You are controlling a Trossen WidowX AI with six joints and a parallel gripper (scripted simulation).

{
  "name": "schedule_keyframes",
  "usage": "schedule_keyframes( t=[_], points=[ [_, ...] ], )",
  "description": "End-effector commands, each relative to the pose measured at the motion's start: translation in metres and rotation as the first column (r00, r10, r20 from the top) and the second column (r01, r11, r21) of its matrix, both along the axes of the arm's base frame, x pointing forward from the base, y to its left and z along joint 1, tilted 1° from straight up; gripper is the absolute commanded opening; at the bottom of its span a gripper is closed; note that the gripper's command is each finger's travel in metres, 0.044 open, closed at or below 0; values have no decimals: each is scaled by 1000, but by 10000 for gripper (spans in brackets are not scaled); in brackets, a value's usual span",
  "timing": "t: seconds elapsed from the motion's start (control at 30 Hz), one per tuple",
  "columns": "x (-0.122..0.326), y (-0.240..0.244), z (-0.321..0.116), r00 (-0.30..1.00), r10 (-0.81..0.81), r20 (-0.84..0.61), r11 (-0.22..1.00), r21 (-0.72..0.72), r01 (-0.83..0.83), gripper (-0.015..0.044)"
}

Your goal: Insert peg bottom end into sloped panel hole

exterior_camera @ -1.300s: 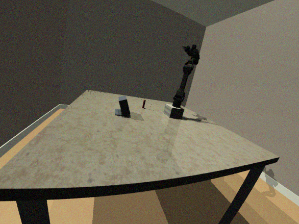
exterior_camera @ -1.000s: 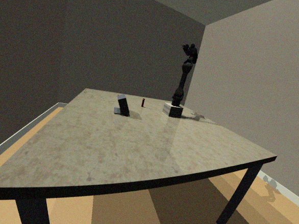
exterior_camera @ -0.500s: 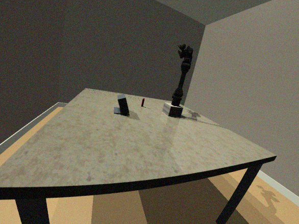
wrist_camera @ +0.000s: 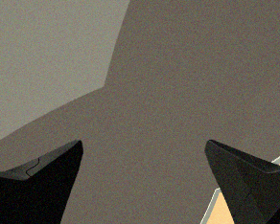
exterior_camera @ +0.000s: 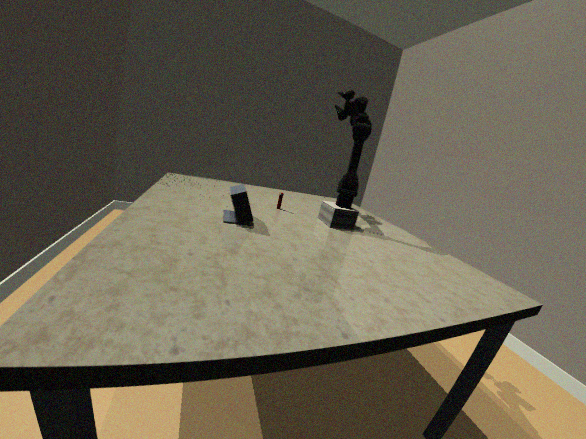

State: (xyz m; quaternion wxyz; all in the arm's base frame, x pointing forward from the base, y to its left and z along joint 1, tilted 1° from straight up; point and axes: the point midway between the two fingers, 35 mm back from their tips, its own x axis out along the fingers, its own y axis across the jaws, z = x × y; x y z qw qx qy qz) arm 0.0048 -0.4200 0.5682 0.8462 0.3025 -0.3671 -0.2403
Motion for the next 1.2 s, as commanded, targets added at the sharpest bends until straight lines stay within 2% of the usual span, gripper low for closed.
schedule_keyframes(
  t=[0.0,0.53,1.17],
  points=[
    [14,-10,-11,998,37,55,996,78,-41,440],
    [86,-40,-71,957,134,257,881,410,-234,440],
    [183,-42,-159,910,106,402,573,723,-386,440]
  ],
)
